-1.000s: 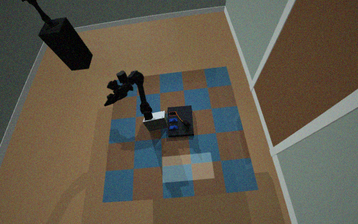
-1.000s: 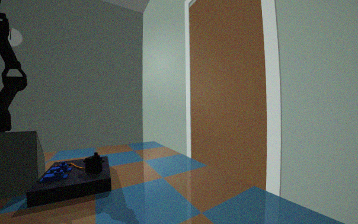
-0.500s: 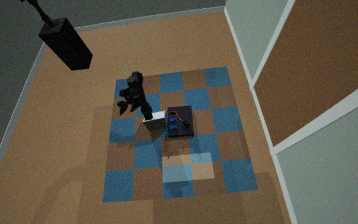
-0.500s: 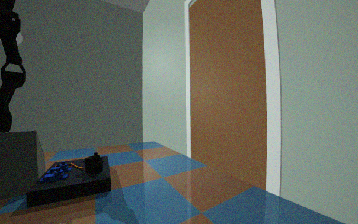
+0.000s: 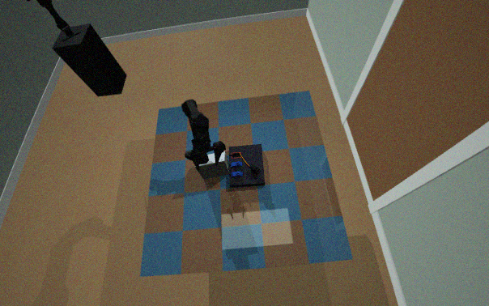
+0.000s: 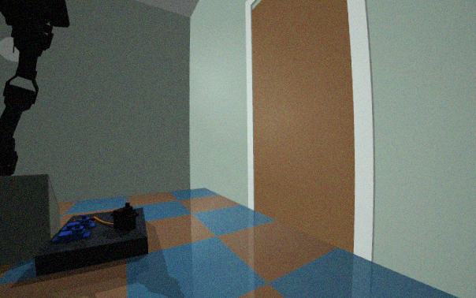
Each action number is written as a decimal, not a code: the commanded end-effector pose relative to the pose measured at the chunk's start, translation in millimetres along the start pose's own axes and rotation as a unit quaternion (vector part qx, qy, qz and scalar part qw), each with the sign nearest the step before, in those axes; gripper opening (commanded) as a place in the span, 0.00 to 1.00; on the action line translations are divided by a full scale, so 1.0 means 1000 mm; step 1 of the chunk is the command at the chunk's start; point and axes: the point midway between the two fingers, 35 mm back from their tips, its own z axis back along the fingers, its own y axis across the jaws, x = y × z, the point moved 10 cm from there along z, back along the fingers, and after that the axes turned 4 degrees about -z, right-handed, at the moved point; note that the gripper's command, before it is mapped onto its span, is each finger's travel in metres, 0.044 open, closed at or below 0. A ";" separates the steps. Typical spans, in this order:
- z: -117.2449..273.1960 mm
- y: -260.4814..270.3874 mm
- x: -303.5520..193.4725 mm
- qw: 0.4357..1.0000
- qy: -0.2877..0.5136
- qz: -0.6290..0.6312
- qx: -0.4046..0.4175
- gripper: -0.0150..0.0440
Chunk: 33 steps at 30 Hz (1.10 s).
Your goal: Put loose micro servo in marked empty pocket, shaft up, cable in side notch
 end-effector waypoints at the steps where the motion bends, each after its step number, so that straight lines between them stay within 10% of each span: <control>1: -0.010 0.020 -0.024 0.998 0.055 0.035 0.027 1.00; 33: -0.017 0.115 -0.245 0.829 0.475 0.255 0.150 1.00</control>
